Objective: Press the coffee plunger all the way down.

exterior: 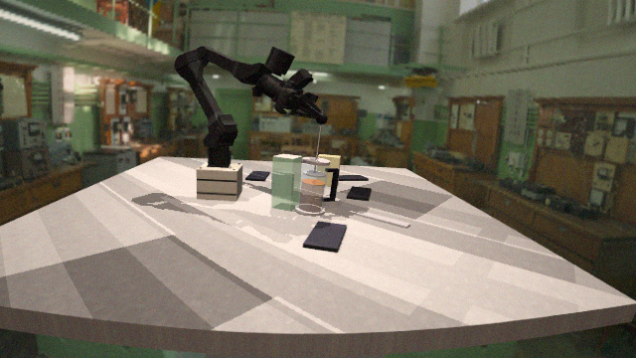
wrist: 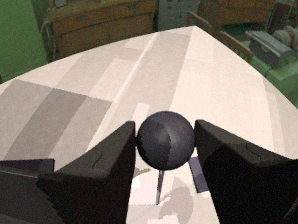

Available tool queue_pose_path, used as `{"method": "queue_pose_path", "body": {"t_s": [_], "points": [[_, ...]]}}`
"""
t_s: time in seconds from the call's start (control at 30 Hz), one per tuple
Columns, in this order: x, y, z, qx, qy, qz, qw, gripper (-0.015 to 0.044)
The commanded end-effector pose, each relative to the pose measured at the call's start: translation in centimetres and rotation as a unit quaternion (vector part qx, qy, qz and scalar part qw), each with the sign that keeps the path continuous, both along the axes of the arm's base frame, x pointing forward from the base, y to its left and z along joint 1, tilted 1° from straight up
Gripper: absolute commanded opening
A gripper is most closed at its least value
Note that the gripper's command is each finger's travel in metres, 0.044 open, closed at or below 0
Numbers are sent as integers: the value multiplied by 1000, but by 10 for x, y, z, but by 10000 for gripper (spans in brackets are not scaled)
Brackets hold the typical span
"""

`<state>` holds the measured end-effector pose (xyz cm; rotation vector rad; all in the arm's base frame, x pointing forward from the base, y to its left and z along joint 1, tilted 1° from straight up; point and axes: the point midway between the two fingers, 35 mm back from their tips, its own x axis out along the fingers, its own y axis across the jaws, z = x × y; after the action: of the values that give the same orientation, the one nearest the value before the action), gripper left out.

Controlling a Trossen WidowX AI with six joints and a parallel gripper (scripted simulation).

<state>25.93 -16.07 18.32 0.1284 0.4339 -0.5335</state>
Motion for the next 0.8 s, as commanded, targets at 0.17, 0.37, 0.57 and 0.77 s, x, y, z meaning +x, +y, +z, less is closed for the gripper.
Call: {"method": "queue_pose_path", "body": {"t_s": [0.17,0.37,0.57,0.77], "points": [[-1,0,-36,19,27,-2,999,125],[0,0,-46,19,27,-2,999,125],[2,-1,-56,19,27,-2,999,125],[3,-1,-66,19,27,-2,999,125]]}}
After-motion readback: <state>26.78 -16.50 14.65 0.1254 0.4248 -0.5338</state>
